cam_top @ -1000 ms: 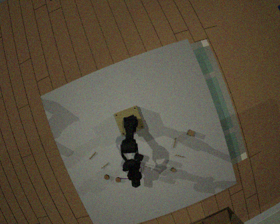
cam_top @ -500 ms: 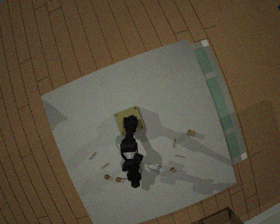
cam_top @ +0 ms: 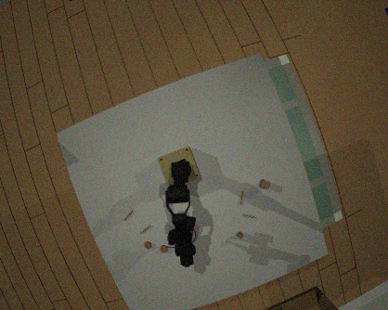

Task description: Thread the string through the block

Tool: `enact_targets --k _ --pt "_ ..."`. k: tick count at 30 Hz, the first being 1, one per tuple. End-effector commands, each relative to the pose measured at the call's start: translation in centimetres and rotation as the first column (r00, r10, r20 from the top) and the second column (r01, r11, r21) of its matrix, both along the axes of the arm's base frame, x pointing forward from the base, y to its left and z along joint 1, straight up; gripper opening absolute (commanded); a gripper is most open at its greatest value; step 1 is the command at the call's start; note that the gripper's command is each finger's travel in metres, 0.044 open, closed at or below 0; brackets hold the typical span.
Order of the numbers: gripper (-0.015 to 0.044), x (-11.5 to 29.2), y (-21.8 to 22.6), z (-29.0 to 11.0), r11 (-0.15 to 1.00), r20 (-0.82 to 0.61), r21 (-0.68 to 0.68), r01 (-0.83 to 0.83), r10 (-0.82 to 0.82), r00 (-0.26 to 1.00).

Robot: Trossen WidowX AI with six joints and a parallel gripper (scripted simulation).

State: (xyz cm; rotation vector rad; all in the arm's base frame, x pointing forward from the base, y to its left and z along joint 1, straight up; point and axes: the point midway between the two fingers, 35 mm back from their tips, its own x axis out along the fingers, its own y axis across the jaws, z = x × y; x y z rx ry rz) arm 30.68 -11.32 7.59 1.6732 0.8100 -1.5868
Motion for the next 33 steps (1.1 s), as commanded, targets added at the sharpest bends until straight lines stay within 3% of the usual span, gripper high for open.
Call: enact_targets --k 1,5,11,22,33 --pt "0.0125 -0.5 -0.6 0.1 0.939 -0.009 -0.024 -0.343 0.343 0.939" --pt "0.0125 -1.0 -1.1 0.1 0.747 -0.031 -0.038 -0.664 0.663 0.748" --pt "0.0125 -1.7 -1.8 0.1 0.307 -0.065 -0.041 -0.951 0.949 0.309" --pt "0.0125 -2.5 -2.5 0.0 -0.192 -0.091 -0.026 -0.981 0.978 -0.189" --pt "0.0125 -3.3 -3.1 0.0 -0.645 -0.104 -0.002 -0.765 0.761 -0.641"
